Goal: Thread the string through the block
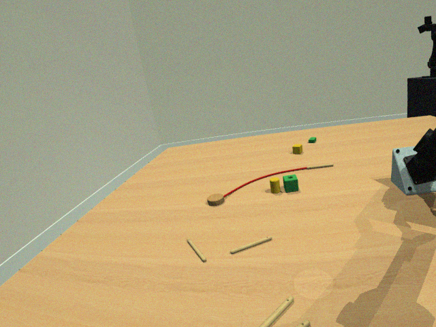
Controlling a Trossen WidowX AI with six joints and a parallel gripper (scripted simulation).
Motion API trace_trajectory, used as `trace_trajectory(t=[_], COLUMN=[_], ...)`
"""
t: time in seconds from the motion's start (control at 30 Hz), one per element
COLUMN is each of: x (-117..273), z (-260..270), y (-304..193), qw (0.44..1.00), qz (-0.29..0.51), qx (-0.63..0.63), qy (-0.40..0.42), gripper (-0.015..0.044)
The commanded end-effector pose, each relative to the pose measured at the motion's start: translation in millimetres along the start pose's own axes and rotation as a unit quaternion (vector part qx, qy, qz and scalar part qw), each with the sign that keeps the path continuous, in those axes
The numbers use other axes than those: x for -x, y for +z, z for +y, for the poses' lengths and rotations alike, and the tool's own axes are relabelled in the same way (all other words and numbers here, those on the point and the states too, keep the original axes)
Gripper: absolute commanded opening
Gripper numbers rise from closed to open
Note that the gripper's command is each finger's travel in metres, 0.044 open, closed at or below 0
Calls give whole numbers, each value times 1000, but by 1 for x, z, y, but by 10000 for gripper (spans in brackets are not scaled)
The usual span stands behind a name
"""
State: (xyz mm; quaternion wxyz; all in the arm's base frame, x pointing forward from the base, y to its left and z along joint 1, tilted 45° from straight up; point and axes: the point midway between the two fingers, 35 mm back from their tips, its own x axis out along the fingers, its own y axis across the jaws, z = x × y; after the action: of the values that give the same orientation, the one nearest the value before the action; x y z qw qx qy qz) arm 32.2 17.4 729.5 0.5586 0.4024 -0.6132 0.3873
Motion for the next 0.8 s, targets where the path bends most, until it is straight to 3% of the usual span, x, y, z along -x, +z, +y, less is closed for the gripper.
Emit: trace_trajectory(t=[0.0,0.43,0.77], x=[8,37,121], z=[-30,-98,-224], y=[-35,-90,-156], qw=[995,960,818], qz=[53,163,388], qx=[81,217,410], qy=[-29,-70,-113], gripper=[440,440,440])
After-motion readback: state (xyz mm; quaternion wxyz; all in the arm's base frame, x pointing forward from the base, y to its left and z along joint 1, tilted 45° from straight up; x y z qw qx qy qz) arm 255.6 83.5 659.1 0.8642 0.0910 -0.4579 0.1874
